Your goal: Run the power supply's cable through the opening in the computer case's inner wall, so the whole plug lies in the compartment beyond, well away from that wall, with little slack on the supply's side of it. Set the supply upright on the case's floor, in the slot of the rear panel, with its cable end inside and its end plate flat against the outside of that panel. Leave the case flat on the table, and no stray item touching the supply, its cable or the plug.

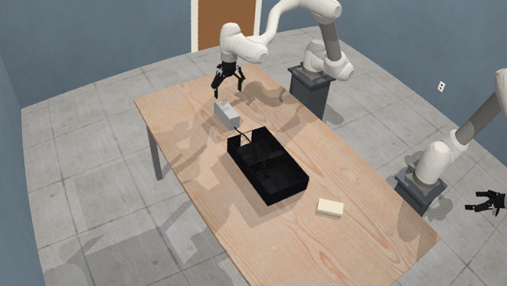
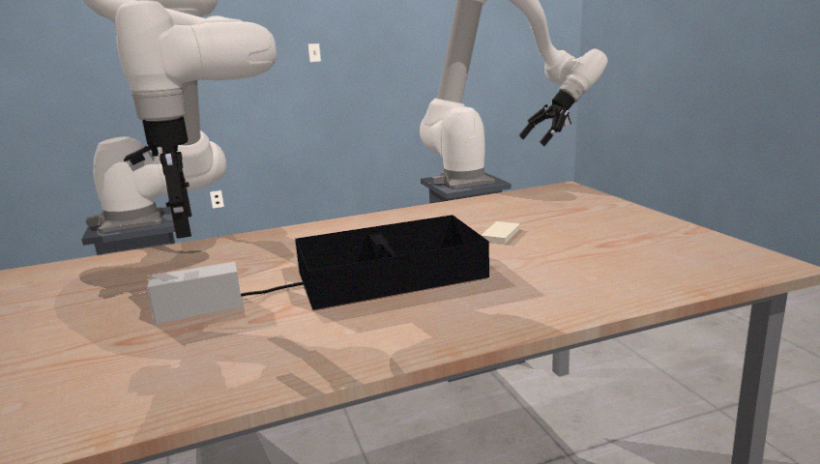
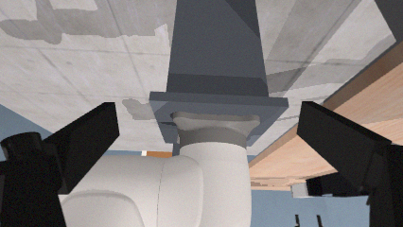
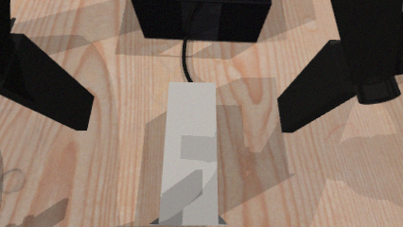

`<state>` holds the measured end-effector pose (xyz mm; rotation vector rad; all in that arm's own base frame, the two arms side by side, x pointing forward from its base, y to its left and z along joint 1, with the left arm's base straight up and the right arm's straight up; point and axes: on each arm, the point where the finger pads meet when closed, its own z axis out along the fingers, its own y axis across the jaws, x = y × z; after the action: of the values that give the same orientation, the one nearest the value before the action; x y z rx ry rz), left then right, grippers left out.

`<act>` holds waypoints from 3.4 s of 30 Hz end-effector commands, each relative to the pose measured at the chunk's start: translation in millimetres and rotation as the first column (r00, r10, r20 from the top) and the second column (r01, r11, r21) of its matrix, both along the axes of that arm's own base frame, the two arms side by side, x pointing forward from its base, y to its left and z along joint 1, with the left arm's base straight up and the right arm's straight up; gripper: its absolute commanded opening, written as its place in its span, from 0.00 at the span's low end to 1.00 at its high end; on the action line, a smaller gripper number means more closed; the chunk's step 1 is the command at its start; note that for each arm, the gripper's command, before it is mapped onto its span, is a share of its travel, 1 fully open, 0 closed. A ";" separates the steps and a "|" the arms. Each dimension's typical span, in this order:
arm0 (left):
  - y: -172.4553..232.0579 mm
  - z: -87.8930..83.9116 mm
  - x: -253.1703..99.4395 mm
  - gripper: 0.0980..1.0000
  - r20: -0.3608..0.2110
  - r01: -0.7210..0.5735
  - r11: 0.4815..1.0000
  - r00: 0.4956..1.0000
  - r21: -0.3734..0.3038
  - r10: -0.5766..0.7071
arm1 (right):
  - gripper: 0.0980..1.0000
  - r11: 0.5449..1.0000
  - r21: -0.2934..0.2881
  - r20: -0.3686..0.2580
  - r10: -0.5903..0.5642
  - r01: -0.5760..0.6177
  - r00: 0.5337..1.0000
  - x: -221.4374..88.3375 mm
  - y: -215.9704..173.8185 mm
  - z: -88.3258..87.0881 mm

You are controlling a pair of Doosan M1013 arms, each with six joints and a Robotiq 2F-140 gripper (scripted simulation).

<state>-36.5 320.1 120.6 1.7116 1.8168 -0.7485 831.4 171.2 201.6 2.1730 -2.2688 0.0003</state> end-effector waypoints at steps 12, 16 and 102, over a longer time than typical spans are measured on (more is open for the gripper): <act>0.3 0.3 -0.1 1.00 0.000 0.000 1.000 1.000 0.001 0.000 | 1.00 1.000 0.001 0.001 0.000 0.000 1.000 0.2 0.1 -16.2; 0.3 0.3 -0.1 1.00 0.000 0.000 1.000 1.000 0.001 0.000 | 1.00 1.000 0.001 0.001 0.000 0.000 1.000 0.3 0.1 -21.0; 0.3 0.3 -0.1 1.00 0.000 0.000 1.000 1.000 0.001 0.000 | 0.00 1.000 0.001 0.001 0.000 0.000 1.000 0.3 0.1 -145.7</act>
<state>-36.5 320.1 120.6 1.7116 1.8168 -0.7485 831.4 171.2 54.9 2.1730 -2.2688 0.0001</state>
